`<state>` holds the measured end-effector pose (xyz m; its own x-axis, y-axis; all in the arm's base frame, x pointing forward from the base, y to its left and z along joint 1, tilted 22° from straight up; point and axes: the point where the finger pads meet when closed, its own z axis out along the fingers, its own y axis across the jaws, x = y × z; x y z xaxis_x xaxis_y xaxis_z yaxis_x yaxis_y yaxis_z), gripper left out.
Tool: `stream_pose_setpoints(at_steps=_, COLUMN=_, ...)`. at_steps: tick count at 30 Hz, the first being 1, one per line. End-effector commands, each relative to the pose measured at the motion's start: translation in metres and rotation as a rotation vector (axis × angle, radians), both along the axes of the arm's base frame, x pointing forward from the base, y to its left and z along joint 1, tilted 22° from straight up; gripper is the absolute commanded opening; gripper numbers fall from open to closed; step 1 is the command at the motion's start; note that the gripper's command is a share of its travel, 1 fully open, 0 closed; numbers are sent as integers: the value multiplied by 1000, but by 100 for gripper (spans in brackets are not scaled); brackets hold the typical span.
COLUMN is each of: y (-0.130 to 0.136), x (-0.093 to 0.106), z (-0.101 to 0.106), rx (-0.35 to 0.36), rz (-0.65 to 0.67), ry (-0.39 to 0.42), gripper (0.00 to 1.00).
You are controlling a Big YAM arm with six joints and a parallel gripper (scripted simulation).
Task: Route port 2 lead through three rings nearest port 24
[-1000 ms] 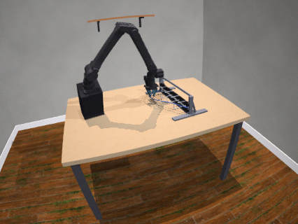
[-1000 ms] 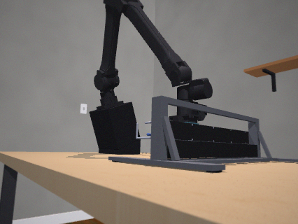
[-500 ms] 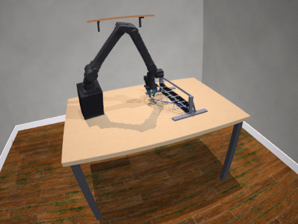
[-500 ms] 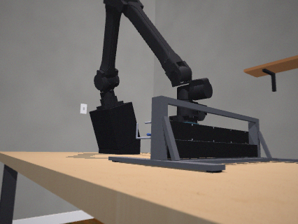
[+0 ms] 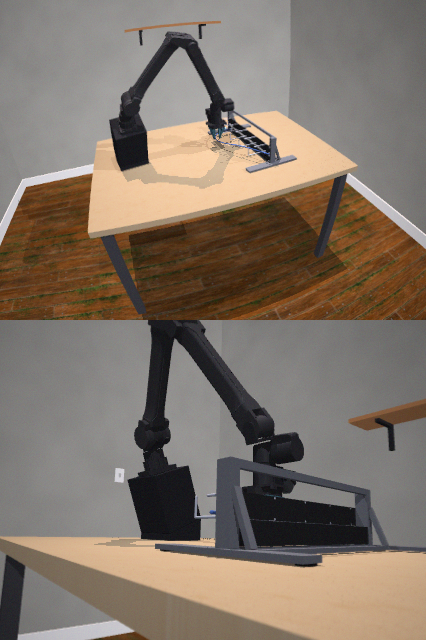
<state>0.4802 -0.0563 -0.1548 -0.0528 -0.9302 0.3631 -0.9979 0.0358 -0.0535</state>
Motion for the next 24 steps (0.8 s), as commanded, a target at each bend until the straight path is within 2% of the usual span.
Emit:
stream_pose_setpoints(at_steps=1, y=-9, x=8, z=-2, rx=2, rz=-6, ry=-12, gripper=33)
stream_pose_setpoints(at_steps=24, y=-13, x=15, z=-10, rx=2, rz=-6, ry=-29, gripper=33)
